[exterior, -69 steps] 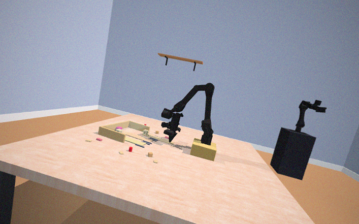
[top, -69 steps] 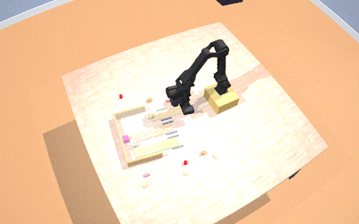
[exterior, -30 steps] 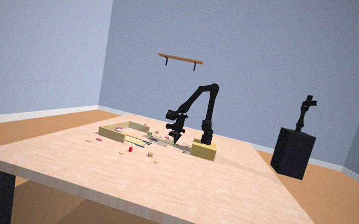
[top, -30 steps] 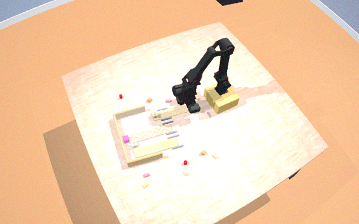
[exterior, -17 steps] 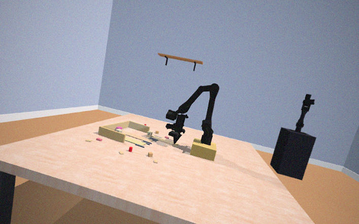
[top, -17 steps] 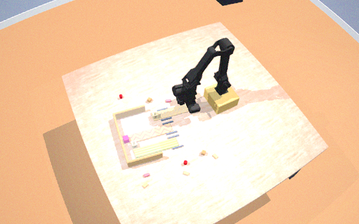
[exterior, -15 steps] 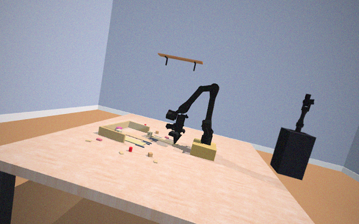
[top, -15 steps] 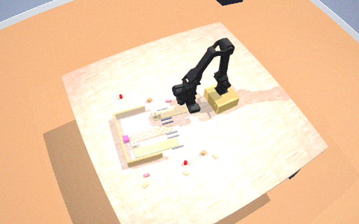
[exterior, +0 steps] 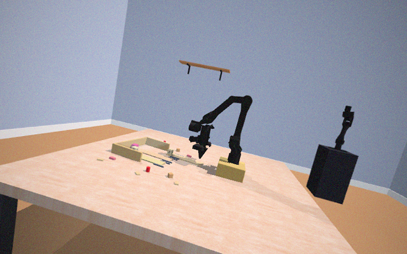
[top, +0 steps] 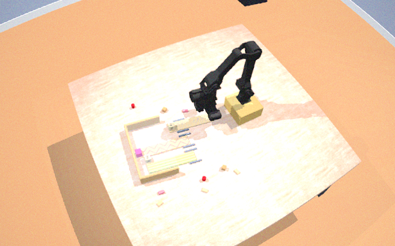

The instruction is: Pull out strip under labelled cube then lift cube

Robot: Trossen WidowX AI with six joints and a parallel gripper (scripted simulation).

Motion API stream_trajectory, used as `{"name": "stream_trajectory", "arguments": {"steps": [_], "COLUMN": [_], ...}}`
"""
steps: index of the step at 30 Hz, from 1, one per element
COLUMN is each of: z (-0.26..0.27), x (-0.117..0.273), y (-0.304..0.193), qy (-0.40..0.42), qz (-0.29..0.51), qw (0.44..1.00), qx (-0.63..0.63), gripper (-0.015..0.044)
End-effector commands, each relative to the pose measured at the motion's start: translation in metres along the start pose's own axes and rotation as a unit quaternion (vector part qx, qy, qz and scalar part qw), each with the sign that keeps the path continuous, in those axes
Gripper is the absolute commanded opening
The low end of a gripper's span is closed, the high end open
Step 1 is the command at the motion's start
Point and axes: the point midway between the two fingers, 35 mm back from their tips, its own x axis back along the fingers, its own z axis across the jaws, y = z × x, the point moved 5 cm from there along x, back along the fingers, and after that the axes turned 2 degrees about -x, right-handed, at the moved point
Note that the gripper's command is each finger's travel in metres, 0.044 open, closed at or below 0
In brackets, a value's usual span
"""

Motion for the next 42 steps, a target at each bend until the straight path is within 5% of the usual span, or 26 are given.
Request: {"name": "stream_trajectory", "arguments": {"steps": [1, 19, 42], "z": [0.001, 0.003, 0.009], "x": [0.012, 0.020, 0.034], "y": [0.003, 0.071, 0.159], "qy": [0.002, 0.003, 0.003], "qz": [-0.003, -0.006, -0.009], "qw": [1.000, 1.000, 1.000], "qx": [-0.001, -0.027, -0.027], "gripper": [0.0000, 0.0440, 0.0440]}}
